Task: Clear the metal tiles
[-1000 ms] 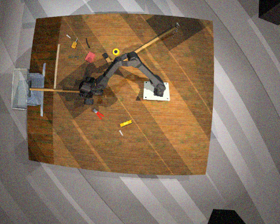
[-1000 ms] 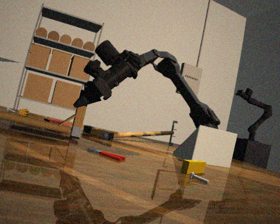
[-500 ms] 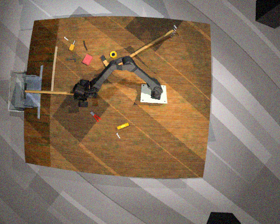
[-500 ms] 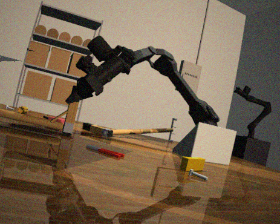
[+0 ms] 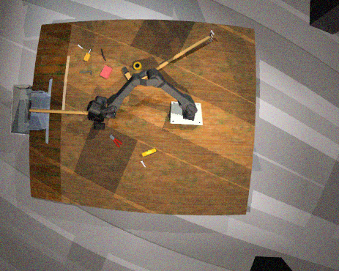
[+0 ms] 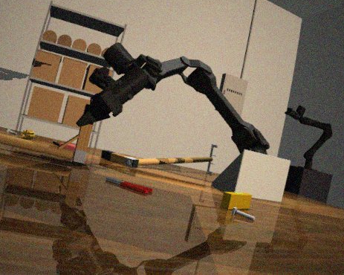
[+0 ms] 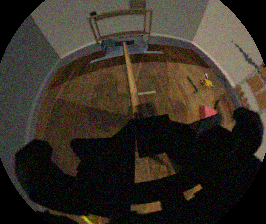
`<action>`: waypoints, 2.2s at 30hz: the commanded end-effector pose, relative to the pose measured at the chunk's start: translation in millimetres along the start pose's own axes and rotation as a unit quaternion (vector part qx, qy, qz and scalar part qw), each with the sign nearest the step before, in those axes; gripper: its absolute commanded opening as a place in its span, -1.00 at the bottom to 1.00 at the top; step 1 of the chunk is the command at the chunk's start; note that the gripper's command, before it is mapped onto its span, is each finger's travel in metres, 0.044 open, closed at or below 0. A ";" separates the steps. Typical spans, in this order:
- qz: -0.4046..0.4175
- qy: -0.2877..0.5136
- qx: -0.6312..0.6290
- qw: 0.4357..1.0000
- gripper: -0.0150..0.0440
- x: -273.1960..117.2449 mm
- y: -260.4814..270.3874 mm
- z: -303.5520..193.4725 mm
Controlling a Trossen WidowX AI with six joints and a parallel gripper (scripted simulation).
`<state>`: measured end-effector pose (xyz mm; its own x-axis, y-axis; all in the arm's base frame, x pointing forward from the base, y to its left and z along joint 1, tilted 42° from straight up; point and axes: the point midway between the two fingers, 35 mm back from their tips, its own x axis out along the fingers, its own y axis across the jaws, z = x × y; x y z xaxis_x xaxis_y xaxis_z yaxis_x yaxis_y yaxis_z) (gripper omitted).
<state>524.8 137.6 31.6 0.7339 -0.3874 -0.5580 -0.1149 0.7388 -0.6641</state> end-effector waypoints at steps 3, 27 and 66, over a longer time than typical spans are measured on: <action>0.000 -0.002 0.001 1.000 -0.49 -0.9 -0.6 0.9; 0.001 -0.003 0.000 1.000 -0.49 -17.4 2.0 -11.9; 0.003 -0.003 -0.001 1.000 -0.49 -57.7 2.3 -51.8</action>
<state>451.0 131.6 30.0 0.7263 -0.3836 -0.5704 -0.1343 0.7346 -0.6651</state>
